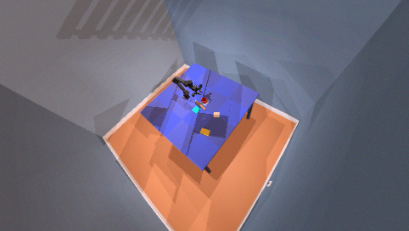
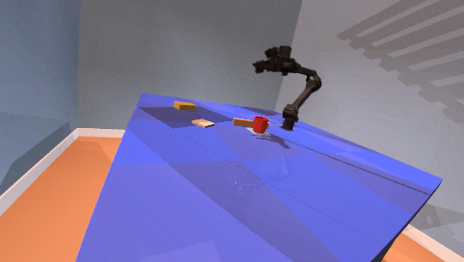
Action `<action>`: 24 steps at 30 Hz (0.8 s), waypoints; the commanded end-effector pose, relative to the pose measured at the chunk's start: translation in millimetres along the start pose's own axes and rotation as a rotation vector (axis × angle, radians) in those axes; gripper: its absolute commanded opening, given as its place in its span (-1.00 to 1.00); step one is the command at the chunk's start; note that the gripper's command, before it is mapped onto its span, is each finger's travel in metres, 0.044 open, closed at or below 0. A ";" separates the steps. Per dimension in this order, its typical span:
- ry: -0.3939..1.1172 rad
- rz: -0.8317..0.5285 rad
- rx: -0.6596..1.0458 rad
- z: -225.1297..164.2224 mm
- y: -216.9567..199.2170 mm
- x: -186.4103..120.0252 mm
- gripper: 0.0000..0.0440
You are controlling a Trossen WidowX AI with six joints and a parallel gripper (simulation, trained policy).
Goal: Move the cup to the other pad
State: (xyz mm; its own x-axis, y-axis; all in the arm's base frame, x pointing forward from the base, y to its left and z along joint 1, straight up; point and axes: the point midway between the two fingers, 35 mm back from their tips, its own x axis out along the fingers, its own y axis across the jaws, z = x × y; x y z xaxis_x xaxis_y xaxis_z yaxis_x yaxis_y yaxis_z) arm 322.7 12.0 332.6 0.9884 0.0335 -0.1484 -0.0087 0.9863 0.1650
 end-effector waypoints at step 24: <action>0.312 -0.029 0.312 -8.2 25.1 15.3 -0.39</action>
State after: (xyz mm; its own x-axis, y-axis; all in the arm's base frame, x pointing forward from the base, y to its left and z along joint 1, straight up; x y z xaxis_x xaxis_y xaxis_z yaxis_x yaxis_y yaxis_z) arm 335.6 36.2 326.7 0.9041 0.0937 -0.4169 0.0976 0.9046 0.4150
